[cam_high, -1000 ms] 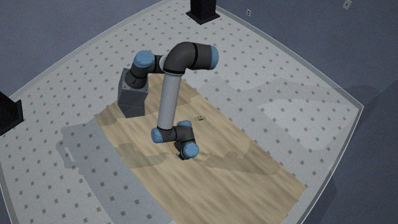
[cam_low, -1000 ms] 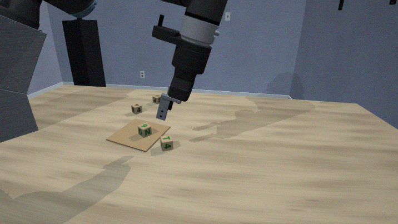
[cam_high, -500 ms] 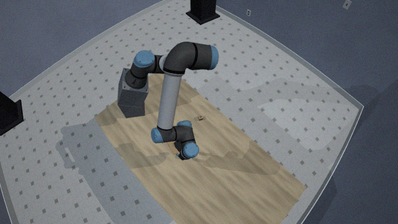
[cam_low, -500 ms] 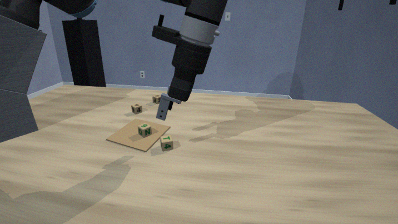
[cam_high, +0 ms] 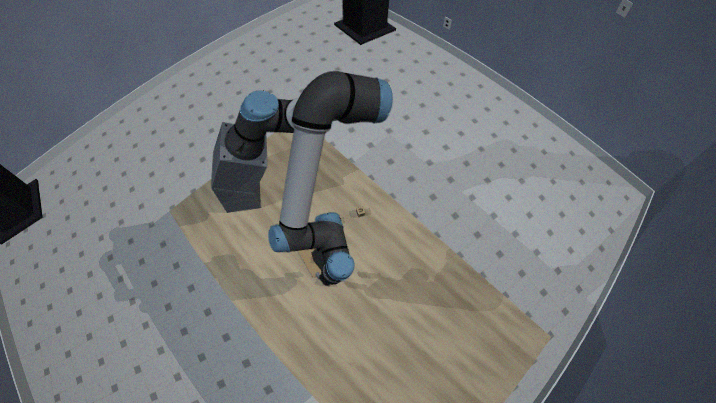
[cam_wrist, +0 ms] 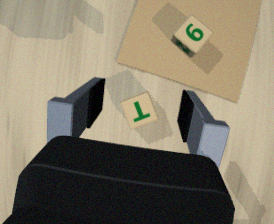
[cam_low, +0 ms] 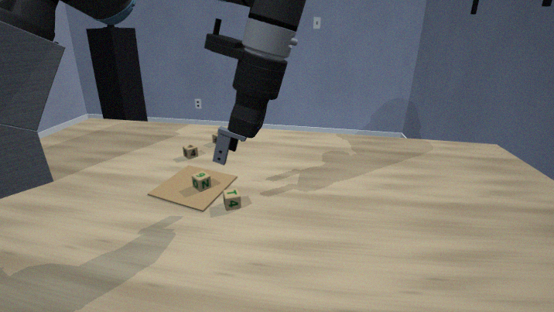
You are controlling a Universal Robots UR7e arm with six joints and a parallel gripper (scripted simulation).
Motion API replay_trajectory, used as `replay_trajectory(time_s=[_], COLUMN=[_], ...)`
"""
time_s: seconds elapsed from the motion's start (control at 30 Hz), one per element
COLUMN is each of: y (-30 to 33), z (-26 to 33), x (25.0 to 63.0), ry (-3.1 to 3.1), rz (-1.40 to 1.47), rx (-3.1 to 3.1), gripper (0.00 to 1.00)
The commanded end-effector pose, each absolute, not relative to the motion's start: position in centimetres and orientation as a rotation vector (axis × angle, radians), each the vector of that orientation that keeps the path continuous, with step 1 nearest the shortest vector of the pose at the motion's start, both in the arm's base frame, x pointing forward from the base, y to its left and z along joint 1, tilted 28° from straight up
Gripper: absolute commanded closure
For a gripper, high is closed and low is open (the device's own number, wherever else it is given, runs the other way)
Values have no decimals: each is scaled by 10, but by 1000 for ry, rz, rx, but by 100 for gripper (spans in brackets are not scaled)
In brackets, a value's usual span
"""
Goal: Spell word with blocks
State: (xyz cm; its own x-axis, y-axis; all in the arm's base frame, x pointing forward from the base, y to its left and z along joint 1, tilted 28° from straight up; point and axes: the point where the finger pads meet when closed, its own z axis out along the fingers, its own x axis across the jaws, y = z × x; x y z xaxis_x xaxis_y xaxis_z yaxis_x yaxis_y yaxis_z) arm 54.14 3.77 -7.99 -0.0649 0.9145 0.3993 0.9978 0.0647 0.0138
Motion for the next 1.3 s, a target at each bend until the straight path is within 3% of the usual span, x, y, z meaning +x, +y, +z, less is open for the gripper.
replay_trajectory(time_s=[0.0, 0.83, 1.27], y=[39, 60, 62], z=[-75, -53, -51], x=[523, 459, 454], ry=[-1928, -1408, -1374], rz=[-459, -606, -615], rx=[-2071, -2447, -2464], gripper=[0, 0, 0])
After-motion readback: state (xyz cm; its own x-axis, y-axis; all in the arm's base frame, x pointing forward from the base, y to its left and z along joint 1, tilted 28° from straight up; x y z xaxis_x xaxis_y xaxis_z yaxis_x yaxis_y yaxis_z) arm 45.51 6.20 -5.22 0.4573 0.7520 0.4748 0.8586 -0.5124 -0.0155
